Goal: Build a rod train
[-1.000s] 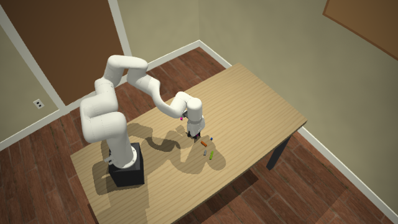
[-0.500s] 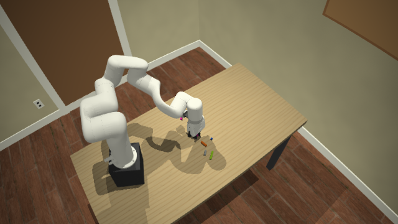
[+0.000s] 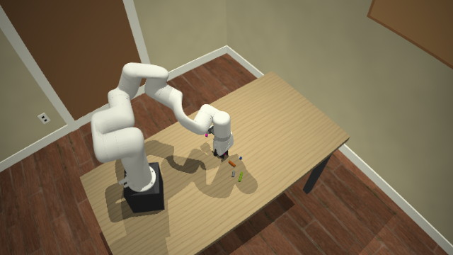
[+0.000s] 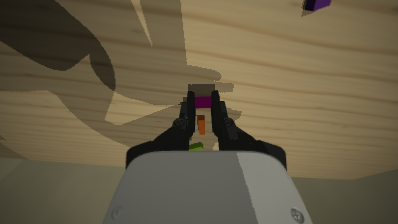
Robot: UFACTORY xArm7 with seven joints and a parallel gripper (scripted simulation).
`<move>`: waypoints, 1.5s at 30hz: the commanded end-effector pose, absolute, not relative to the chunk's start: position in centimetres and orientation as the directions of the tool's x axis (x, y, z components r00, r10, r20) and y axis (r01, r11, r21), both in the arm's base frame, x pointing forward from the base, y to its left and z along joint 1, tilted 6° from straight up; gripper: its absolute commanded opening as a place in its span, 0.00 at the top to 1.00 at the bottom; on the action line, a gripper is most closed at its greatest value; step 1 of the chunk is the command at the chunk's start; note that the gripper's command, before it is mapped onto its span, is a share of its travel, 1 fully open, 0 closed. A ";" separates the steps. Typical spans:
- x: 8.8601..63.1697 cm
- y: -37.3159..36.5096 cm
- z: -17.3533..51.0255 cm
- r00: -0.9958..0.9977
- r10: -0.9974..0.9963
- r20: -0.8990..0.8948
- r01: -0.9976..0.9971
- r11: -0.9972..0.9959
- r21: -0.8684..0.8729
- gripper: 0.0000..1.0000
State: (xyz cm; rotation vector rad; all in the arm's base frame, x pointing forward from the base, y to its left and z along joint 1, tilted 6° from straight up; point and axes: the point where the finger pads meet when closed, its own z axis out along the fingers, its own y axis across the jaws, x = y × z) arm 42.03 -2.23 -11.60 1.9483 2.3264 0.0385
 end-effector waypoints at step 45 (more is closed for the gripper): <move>42.3 -2.3 -12.6 -0.172 0.983 -0.066 0.980 0.177 0.091 0.85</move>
